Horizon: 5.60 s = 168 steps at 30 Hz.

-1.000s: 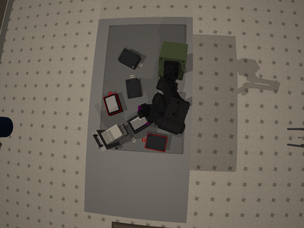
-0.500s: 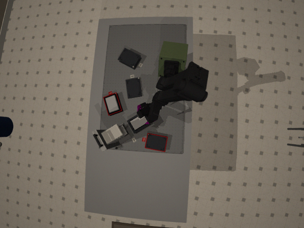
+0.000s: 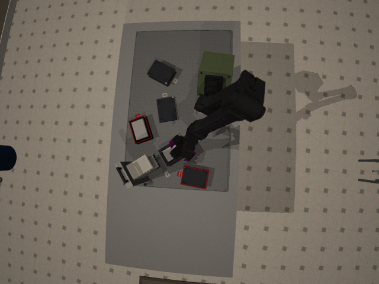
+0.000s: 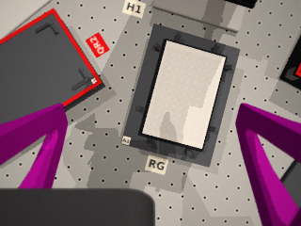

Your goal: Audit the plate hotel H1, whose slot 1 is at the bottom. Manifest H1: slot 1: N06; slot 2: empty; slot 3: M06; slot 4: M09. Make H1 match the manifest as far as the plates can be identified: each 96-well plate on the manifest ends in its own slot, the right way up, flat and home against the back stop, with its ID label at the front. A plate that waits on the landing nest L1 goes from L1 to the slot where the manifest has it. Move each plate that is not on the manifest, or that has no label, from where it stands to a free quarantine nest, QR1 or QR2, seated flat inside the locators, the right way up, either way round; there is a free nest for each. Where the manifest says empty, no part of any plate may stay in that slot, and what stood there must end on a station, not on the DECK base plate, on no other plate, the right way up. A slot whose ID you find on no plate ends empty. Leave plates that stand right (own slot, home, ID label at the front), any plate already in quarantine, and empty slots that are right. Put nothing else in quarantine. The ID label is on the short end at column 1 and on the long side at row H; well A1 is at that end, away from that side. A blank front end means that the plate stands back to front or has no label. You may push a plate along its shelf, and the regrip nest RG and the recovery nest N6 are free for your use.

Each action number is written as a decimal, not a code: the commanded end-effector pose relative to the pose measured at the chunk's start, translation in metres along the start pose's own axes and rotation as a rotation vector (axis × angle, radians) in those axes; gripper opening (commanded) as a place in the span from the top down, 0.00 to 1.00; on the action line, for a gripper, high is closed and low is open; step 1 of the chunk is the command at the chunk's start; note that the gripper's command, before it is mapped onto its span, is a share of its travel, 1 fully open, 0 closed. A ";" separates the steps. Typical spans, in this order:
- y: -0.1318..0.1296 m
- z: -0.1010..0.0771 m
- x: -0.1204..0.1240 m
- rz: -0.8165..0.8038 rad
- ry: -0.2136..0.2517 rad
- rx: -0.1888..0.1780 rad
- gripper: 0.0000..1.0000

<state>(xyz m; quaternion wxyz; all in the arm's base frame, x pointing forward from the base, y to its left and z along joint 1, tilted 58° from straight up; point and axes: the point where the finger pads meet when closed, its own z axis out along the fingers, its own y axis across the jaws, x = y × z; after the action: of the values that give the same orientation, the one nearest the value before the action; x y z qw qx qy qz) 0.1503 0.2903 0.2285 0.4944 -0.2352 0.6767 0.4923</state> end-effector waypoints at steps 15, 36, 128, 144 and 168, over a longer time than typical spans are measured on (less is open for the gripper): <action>0.042 0.022 -0.048 -0.350 0.094 -0.111 0.00; 0.081 0.039 -0.079 -0.733 0.252 -0.258 0.00; 0.085 0.103 -0.011 -1.230 0.488 -0.469 0.00; 0.086 0.113 0.001 -1.228 0.498 -0.478 0.00; 0.096 0.145 0.009 -1.233 0.472 -0.474 0.00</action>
<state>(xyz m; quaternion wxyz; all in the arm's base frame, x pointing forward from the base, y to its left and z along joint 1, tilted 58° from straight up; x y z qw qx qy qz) 0.1349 0.4468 0.2454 0.4484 -0.7833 0.3886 0.1853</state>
